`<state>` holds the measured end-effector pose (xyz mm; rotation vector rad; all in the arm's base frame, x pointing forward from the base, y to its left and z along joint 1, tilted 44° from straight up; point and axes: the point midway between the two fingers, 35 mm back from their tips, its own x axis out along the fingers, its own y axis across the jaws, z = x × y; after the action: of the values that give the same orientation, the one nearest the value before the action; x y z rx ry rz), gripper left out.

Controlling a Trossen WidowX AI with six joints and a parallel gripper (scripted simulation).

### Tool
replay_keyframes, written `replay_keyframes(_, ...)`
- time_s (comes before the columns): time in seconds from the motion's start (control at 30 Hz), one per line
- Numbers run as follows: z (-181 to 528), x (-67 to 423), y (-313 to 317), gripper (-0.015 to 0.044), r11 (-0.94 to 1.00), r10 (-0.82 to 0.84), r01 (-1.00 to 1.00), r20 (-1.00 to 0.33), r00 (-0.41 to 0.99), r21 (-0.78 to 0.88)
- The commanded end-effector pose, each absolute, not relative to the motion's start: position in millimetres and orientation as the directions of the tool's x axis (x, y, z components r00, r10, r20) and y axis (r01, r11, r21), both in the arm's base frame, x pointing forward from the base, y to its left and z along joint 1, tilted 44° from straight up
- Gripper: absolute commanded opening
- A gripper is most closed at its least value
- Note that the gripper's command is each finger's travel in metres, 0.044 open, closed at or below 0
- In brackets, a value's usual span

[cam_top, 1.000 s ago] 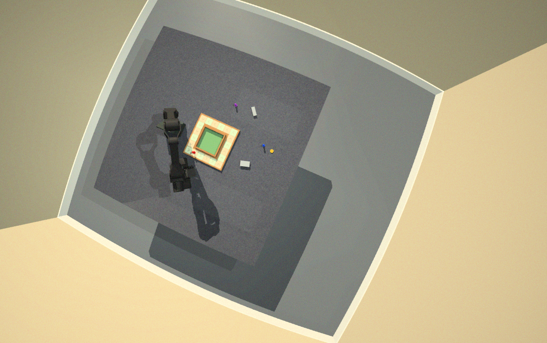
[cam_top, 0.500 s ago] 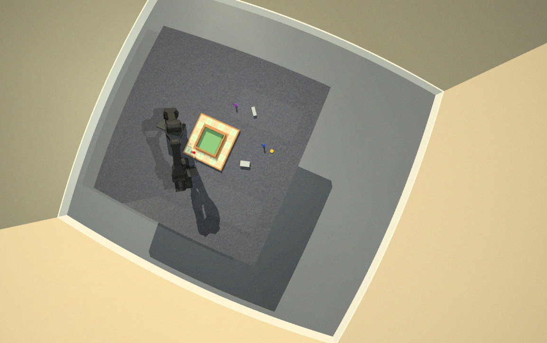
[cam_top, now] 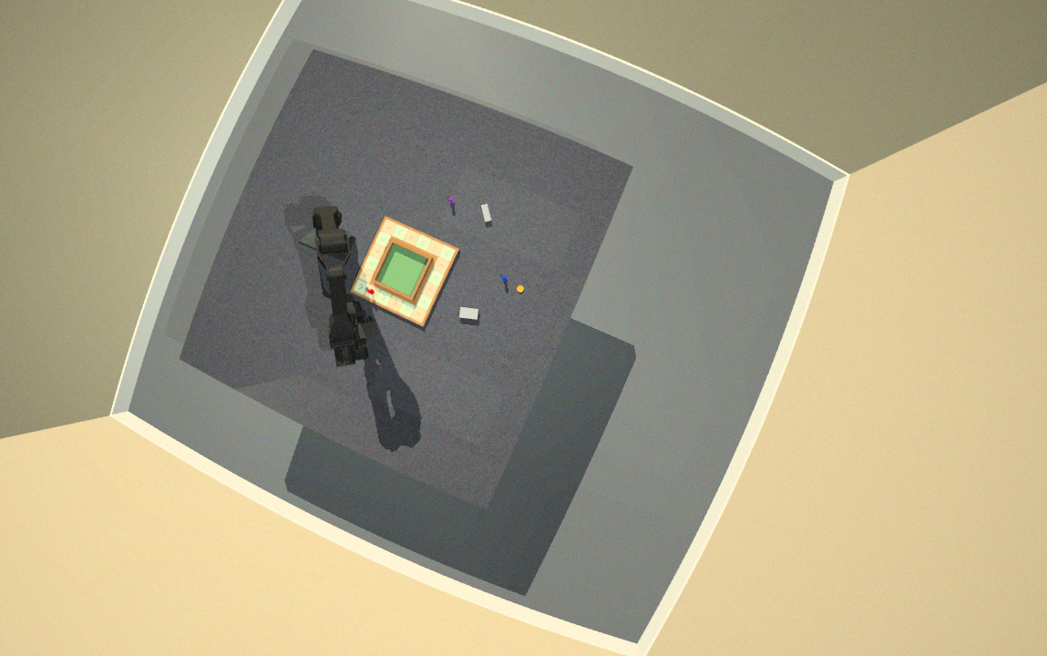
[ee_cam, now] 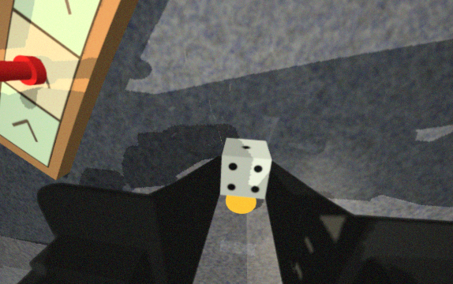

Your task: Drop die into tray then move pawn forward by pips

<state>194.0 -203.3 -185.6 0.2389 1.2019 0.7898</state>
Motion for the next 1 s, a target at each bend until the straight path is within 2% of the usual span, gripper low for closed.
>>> replay_keyframes(0.0, -174, 194, -217, 0.0000, 0.720, 0.655, -0.416, -0.742, 0.142, 0.556)
replay_keyframes(0.43, -98, 174, -278, 0.0000, 0.721, 0.654, -0.414, -0.744, 0.139, 0.556)
replay_keyframes(0.63, -93, 173, -280, 0.0000, 0.722, 0.654, -0.410, -0.744, 0.139, 0.558)
replay_keyframes(0.97, -74, 194, -263, 0.0000, 0.761, 0.648, -0.157, -0.749, 0.138, 0.629)
